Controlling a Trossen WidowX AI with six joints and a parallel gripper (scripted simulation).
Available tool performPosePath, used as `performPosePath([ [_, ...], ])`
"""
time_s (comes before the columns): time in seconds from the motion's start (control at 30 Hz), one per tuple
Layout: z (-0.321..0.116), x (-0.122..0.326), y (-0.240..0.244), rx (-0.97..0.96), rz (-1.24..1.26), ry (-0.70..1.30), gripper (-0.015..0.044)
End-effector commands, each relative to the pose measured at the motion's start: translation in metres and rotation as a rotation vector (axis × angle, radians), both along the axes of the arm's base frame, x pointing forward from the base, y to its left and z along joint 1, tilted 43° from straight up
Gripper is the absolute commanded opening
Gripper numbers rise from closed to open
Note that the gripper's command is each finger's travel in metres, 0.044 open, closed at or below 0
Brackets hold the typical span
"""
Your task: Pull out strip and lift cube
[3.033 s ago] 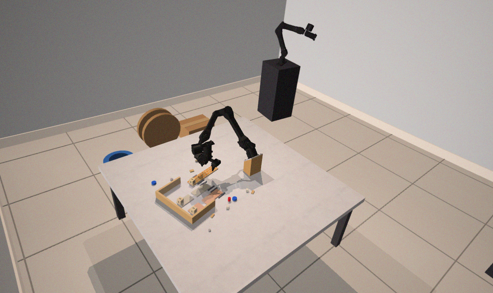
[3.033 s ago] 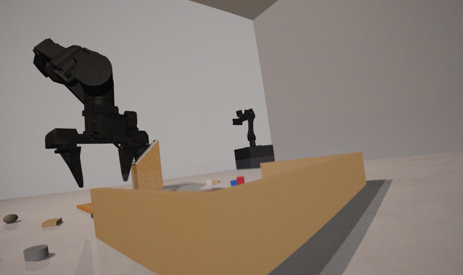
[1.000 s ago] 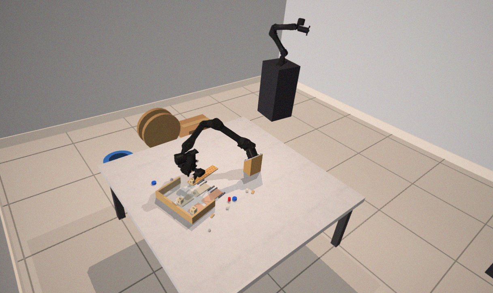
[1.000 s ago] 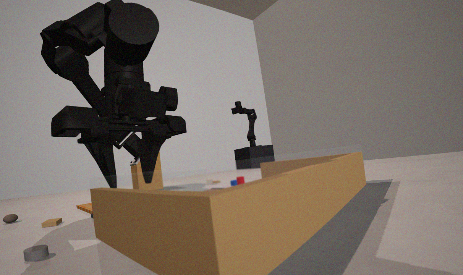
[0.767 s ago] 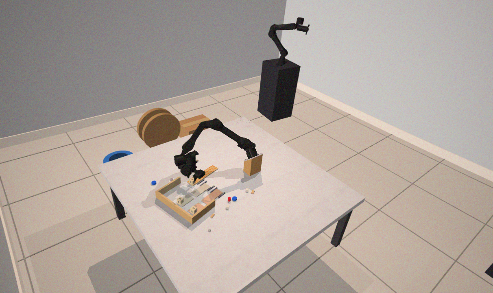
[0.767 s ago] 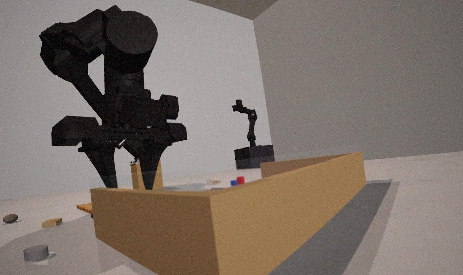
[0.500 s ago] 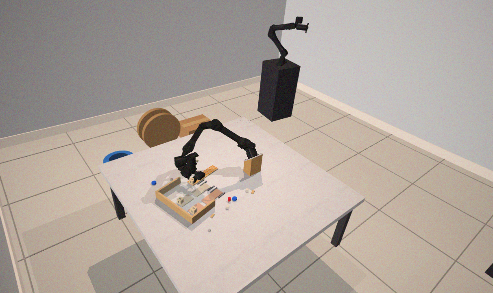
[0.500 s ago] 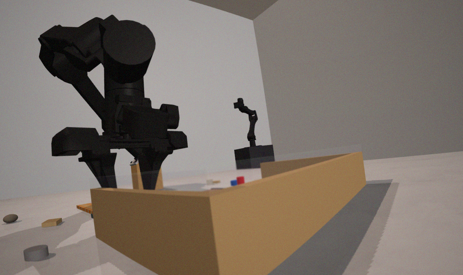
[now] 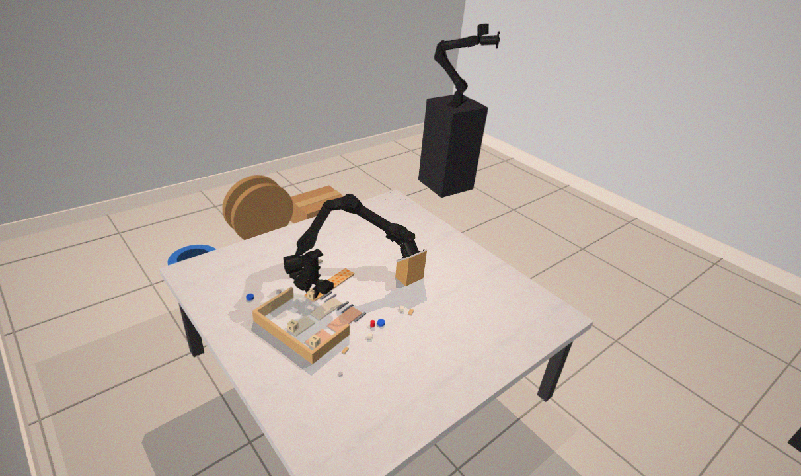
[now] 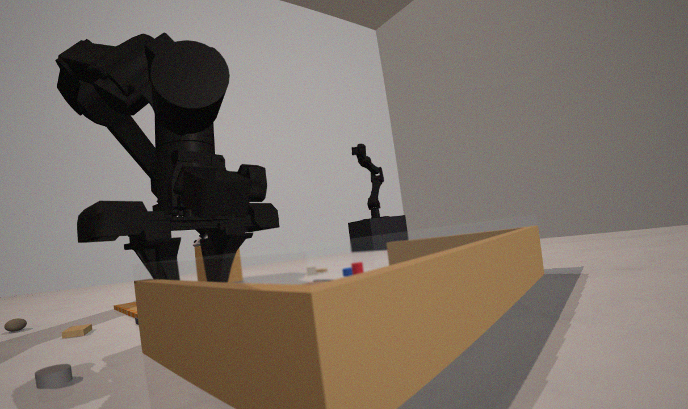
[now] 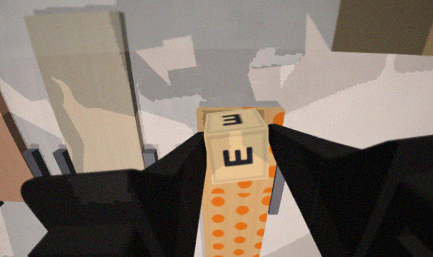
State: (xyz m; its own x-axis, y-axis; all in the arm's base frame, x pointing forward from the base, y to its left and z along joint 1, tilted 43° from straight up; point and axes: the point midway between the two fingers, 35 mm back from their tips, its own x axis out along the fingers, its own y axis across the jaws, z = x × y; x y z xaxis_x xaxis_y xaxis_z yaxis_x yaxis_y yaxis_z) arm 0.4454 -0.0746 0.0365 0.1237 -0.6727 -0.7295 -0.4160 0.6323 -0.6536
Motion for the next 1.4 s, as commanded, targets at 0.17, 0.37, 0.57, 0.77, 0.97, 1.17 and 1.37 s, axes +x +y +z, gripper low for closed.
performPosePath([
  [0.17, 0.000, 0.000, 0.000, 0.000, 0.000, 0.000, 0.0098],
  [0.37, 0.003, -0.009, 0.006, 0.001, 0.001, 0.002, 0.0000],
  [0.57, 0.010, -0.033, 0.019, 0.002, 0.002, 0.006, 0.0000],
  [0.77, 0.016, -0.057, 0.030, 0.002, 0.003, 0.011, 0.0000],
  [0.97, 0.017, -0.064, 0.033, 0.001, 0.003, 0.012, 0.0000],
  [1.17, 0.014, -0.079, 0.035, 0.002, 0.003, 0.013, 0.0000],
  [1.37, 0.010, -0.101, 0.037, 0.002, 0.003, 0.015, 0.0000],
])
